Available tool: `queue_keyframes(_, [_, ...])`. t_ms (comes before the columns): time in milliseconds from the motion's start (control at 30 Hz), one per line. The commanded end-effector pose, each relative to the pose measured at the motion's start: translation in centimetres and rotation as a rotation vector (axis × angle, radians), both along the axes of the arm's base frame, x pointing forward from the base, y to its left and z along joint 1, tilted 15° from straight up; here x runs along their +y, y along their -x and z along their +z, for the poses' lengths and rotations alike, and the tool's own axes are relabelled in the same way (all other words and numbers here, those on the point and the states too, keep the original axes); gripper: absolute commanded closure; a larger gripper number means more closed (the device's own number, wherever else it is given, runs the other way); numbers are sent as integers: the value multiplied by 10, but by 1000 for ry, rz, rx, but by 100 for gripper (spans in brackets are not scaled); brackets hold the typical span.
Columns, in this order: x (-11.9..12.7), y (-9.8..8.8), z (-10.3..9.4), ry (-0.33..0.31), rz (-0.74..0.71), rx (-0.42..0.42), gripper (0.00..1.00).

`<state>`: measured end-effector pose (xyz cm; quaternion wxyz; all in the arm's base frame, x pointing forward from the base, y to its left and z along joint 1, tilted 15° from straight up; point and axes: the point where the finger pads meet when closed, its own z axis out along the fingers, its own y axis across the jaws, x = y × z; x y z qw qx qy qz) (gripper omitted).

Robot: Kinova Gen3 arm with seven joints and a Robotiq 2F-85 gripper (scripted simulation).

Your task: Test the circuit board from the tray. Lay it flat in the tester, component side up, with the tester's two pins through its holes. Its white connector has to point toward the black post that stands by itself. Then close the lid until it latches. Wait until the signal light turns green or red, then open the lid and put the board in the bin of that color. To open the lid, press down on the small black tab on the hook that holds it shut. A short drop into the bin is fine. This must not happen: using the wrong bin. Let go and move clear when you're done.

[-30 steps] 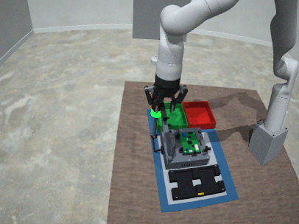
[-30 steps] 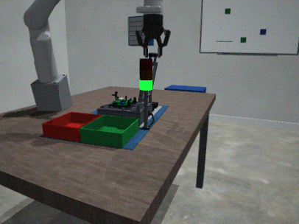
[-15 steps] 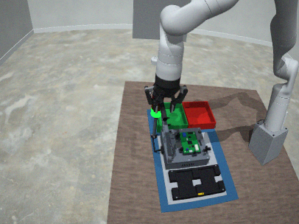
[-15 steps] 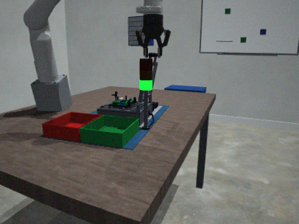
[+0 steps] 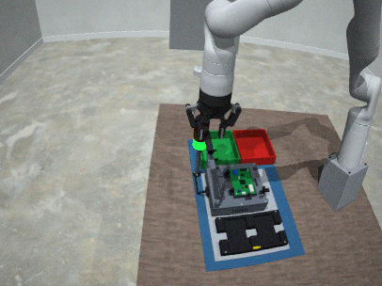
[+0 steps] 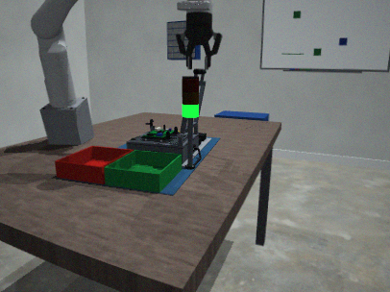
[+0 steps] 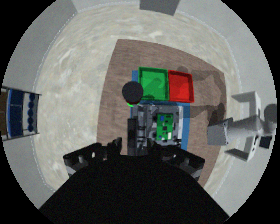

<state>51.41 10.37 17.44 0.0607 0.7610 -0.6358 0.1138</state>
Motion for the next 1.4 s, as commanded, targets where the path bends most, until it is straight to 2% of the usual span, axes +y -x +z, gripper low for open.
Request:
queue_keyframes(0, [4, -2, 7, -7, 6, -10, 50])
queue_keyframes(300, [11, 2, 35, -7, 6, -10, 50])
queue_keyframes(567, [12, 2, 40, -7, 6, -10, 50])
queue_keyframes(600, [12, 2, 40, -7, 6, -10, 0])
queue_keyframes(1367, [12, 2, 40, -7, 6, -10, 0])
